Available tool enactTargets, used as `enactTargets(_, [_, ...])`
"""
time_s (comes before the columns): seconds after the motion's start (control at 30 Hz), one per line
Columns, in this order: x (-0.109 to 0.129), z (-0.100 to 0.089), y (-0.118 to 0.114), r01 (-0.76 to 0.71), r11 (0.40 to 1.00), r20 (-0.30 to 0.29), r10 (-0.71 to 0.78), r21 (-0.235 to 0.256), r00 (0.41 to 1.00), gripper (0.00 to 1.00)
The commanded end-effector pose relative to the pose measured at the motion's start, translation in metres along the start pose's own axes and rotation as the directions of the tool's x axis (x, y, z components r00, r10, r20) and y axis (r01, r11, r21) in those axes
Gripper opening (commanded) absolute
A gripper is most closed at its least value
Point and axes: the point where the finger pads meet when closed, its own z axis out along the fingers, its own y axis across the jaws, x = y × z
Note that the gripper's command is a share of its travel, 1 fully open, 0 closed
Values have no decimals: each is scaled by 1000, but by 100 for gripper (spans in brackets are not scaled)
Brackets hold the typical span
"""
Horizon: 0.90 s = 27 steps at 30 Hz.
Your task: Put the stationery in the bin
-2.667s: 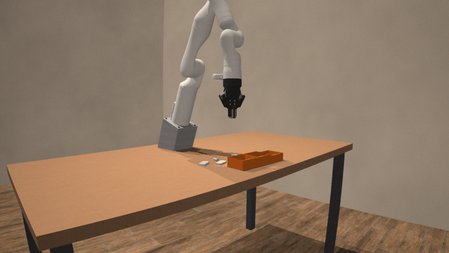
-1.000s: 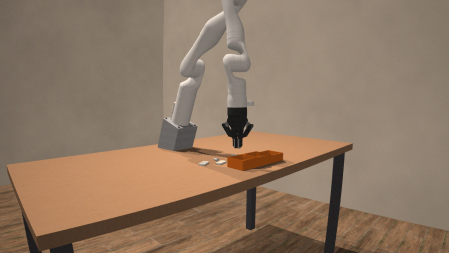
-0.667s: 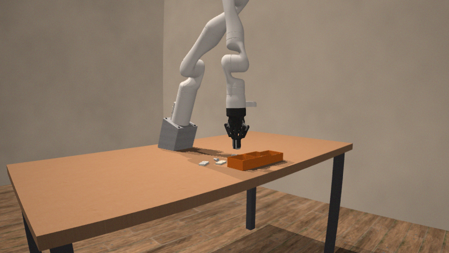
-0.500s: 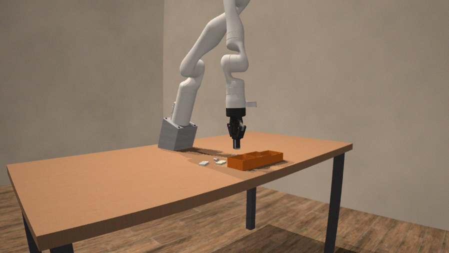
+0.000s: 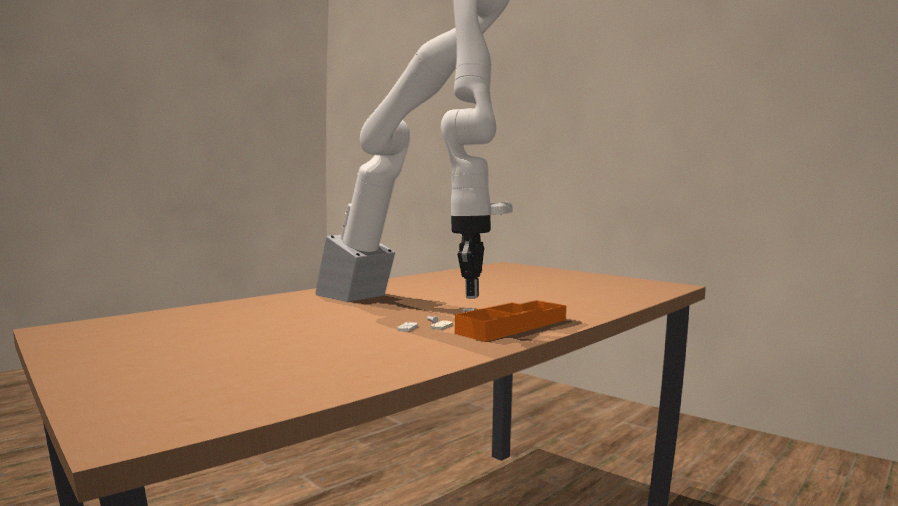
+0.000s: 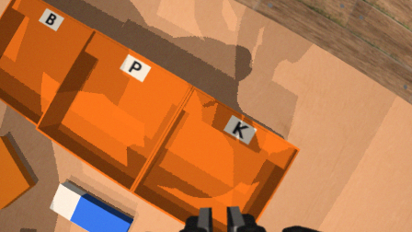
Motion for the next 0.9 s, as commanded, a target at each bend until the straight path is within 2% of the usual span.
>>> enactTargets(0.0, [1,2,-8,-148,989,31,148,13,988,9])
enactTargets(0.17, [1,2,-8,-388,922,33,388,5,921,9])
enactTargets(0.23, [1,2,-8,-388,922,33,388,5,921,9])
enactTargets(0.33, [1,2,-8,-509,861,34,509,1,860,9])
enactTargets(0.8, [1,2,-9,-508,861,34,508,0,861,9])
enactTargets(0.87, [1,8,-5,-506,863,26,506,-6,862,9])
